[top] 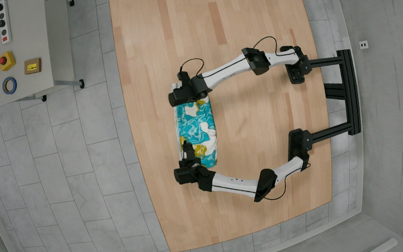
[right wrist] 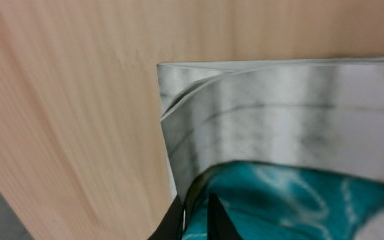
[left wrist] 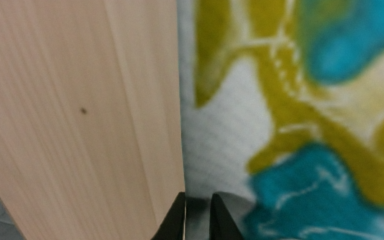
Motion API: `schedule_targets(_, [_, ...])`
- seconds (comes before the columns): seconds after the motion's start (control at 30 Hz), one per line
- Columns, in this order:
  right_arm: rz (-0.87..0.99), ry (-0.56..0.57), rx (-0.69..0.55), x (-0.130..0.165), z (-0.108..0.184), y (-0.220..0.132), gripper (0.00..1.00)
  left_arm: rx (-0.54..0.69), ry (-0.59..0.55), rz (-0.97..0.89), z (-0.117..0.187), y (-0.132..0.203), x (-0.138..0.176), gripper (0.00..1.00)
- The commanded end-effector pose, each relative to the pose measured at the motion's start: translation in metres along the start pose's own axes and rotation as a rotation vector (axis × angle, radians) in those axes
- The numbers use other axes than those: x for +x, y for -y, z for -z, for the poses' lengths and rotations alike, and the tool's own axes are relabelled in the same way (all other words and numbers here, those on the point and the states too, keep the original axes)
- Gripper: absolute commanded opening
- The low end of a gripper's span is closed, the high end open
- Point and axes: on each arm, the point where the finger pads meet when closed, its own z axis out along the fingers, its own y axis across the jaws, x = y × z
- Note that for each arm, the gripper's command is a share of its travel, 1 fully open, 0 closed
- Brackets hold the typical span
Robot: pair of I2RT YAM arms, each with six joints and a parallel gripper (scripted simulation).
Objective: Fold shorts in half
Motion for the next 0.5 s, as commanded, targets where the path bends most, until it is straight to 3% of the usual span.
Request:
schedule_targets(0.0, [0.003, -0.002, 0.012, -0.005, 0.000, -0.004, 0.14, -0.005, 0.011, 0.006, 0.003, -0.007, 0.004, 0.14])
schedule_targets(0.27, [0.005, -0.003, 0.012, -0.003, 0.000, -0.007, 0.14, -0.006, 0.011, 0.007, 0.003, -0.012, 0.005, 0.14])
schedule_targets(0.3, [0.005, -0.001, 0.009, 0.000, 0.001, -0.008, 0.14, -0.030, 0.006, 0.005, 0.015, -0.021, 0.004, 0.14])
schedule_targets(0.33, [-0.001, 0.000, 0.012, -0.005, -0.001, -0.009, 0.14, -0.006, 0.011, 0.002, 0.002, -0.014, 0.002, 0.14])
schedule_targets(0.47, [0.003, -0.002, 0.013, -0.005, -0.002, -0.010, 0.14, -0.009, 0.012, 0.004, 0.003, -0.017, 0.003, 0.14])
